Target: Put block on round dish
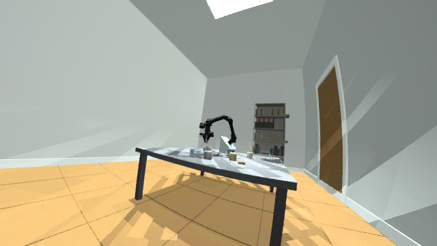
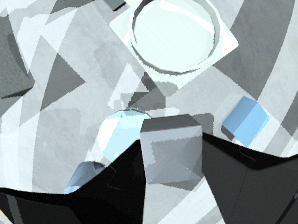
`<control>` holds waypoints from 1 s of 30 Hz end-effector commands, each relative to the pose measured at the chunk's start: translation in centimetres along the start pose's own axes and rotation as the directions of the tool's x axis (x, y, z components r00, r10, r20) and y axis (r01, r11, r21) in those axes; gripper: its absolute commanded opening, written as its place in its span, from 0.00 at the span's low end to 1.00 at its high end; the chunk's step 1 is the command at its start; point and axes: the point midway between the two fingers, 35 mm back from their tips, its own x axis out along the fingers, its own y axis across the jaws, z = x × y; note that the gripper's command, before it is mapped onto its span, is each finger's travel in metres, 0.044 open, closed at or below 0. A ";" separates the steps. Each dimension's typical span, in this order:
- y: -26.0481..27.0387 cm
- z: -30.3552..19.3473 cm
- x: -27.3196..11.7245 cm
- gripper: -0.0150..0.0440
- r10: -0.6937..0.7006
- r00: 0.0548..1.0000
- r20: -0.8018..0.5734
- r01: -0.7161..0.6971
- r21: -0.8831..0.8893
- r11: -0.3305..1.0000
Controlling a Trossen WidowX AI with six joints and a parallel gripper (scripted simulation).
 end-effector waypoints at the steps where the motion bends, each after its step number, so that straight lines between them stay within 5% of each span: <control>1: 1.6 -2.8 2.1 0.25 0.005 1.000 0.000 -0.005 -0.002 1.000; 18: 4.7 -6.4 9.6 0.25 0.007 1.000 0.003 -0.007 -0.002 1.000; 30: 4.7 -6.4 10.8 0.25 0.007 1.000 0.004 -0.007 -0.003 1.000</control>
